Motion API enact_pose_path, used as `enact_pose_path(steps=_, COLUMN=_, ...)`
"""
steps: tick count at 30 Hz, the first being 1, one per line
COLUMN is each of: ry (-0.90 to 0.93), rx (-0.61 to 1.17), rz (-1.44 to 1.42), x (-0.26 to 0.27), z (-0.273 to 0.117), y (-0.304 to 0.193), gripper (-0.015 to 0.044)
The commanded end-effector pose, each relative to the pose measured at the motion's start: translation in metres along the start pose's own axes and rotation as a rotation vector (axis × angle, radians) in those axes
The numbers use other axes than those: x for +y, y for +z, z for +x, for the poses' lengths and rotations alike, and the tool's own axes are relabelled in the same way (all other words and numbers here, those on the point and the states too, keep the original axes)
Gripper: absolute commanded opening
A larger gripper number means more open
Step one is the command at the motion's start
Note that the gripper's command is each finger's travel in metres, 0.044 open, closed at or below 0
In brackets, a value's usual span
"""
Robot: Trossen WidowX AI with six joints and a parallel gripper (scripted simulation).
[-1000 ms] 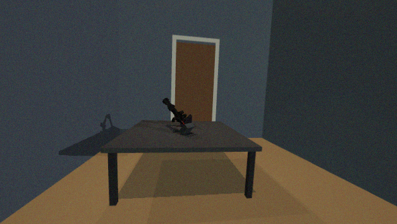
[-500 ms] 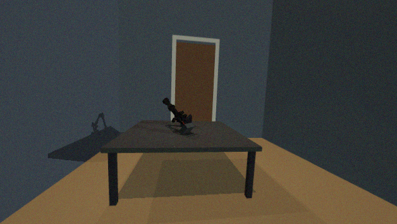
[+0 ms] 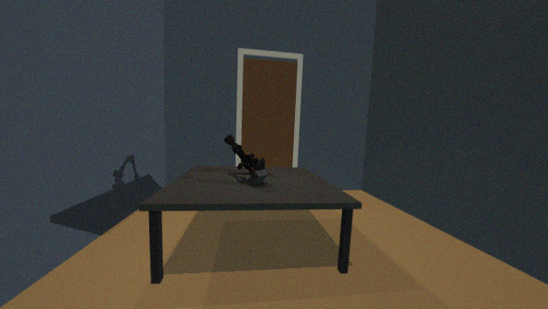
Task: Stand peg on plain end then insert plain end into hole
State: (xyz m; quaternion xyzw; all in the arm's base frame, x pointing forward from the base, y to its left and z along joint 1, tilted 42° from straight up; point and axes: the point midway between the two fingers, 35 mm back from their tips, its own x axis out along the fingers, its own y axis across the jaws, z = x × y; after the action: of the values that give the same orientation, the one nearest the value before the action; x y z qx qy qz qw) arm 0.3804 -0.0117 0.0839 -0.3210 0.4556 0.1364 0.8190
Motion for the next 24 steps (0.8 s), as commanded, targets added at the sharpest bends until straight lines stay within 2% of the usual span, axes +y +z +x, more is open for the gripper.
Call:
enact_pose_path(steps=1, ry=0.005, rx=0.003, rz=0.002, x=0.0009, z=0.0045, y=-0.0003, gripper=0.0000)
enact_pose_path(steps=24, ry=0.005, rx=0.003, rz=0.002, x=0.0005, z=0.0144, y=-0.0003, gripper=0.0000)
